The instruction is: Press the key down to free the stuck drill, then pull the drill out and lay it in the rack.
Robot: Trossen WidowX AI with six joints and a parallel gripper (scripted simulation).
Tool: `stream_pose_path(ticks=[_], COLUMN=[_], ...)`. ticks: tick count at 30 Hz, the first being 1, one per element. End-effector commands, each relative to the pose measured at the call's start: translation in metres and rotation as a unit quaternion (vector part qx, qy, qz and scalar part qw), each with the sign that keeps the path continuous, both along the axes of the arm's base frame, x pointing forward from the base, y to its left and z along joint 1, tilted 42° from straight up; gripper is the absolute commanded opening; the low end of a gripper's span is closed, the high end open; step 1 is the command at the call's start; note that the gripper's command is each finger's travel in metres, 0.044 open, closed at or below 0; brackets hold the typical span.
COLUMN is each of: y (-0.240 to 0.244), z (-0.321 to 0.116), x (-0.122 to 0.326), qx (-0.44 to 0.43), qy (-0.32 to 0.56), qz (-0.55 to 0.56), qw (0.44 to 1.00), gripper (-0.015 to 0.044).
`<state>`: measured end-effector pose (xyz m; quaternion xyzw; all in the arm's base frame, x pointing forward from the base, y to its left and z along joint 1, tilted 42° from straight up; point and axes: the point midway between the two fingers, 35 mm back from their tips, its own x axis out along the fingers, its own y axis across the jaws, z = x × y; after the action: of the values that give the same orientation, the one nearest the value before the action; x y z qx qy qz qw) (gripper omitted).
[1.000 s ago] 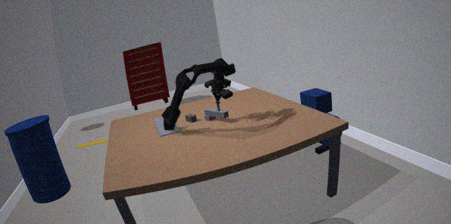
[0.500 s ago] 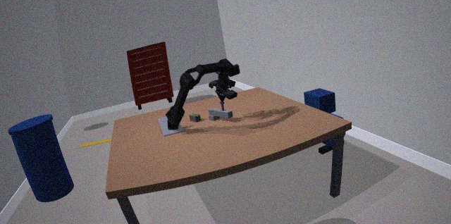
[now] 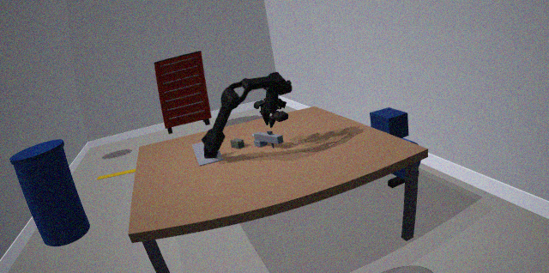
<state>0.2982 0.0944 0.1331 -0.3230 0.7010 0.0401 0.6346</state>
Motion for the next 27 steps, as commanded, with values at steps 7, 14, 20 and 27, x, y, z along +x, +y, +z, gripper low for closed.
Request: stream_pose_path(ticks=[7, 14, 20, 27], y=[0.038, 0.078, 0.080, 0.080], z=[0.023, -0.085, -0.149, -0.150], x=[-0.007, -0.036, -0.068, -0.069], qx=[0.007, -0.098, -0.170, -0.171], qy=[-0.007, 0.179, 0.313, 0.315], qz=[0.057, 0.422, 0.615, 0.618], qw=[0.998, 0.883, 0.704, 0.700], gripper=[0.0368, 0.0440, 0.0440, 0.0440])
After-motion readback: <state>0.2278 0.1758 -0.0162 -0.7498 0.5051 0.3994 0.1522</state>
